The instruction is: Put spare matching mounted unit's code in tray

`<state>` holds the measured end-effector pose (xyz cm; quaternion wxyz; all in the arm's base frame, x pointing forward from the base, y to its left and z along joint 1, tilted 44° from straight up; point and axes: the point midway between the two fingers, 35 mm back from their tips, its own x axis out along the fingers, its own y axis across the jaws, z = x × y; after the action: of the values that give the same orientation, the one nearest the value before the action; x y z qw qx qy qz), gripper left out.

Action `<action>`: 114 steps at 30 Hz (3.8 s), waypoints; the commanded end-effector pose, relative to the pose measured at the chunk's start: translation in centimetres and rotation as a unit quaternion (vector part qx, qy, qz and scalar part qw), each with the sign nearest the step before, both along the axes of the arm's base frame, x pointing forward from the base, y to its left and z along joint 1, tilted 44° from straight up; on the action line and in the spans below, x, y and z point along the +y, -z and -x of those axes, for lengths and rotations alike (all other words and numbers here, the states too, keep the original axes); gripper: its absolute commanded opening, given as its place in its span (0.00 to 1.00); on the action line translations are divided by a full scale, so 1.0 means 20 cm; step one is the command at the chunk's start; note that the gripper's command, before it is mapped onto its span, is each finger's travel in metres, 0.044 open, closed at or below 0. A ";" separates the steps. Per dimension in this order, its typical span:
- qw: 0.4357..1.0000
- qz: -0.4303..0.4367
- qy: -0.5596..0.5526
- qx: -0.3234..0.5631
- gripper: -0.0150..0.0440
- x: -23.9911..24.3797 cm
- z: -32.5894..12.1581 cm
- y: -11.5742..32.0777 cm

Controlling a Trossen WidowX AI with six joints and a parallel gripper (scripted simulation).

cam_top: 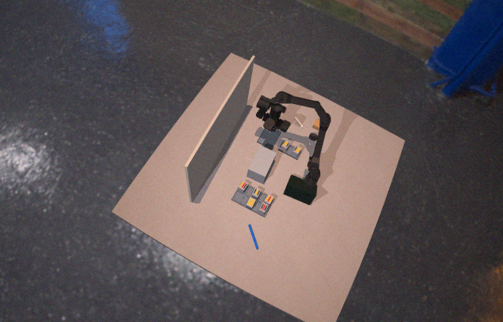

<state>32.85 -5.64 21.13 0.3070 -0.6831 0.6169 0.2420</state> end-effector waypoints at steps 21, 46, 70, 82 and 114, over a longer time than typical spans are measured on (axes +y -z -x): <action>1.000 -0.004 -0.002 0.002 0.25 -0.06 -0.02 0.07; 1.000 -0.004 -0.001 0.003 0.25 -0.13 -0.03 0.14; 1.000 -0.004 -0.001 0.004 0.25 -0.20 -0.03 0.21; 1.000 -0.004 0.000 0.005 0.25 -0.24 -0.03 0.24; 1.000 -0.001 0.003 0.004 0.52 -0.31 -0.03 0.30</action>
<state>33.35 -11.95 15.11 0.3052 -0.6795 0.6206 0.2447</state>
